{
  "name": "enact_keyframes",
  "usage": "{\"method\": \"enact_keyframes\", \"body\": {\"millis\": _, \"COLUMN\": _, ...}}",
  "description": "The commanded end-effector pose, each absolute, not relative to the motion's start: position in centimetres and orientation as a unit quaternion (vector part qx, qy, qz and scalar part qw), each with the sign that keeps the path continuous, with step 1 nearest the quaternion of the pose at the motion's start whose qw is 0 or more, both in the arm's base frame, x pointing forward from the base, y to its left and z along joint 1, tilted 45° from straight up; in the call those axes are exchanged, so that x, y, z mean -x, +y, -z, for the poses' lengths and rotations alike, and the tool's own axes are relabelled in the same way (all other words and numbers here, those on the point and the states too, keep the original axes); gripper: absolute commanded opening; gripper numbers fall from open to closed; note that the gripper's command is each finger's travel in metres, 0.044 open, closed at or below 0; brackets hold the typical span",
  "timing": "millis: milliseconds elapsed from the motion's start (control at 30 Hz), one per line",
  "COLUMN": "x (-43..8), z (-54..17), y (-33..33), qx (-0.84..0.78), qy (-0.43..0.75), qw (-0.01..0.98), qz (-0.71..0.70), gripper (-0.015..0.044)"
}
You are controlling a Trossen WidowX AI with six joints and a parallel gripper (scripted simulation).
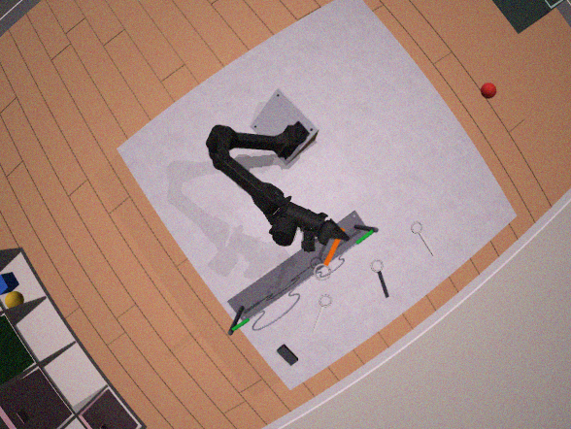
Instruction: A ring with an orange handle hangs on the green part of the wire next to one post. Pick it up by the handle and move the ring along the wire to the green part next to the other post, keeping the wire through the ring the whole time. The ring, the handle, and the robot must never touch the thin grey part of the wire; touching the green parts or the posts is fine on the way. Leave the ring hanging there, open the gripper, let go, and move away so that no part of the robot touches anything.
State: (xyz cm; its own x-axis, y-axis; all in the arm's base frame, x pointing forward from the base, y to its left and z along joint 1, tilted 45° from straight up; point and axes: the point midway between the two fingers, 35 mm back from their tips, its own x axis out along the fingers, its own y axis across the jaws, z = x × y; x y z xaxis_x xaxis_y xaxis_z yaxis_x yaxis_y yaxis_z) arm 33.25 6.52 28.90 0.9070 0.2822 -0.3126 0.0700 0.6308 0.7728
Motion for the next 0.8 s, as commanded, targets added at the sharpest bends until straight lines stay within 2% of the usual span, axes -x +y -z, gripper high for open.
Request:
{"method": "enact_keyframes", "body": {"millis": 0, "x": -33.2, "z": -29.9, "y": 6.9, "qx": -0.436, "qy": 0.201, "qw": 0.874, "qz": -0.070, "gripper": -0.0150}}
{"method": "enact_keyframes", "body": {"millis": 767, "x": -33.1, "z": -31.1, "y": 7.4, "qx": -0.427, "qy": 0.202, "qw": 0.879, "qz": -0.067, "gripper": -0.0150}}
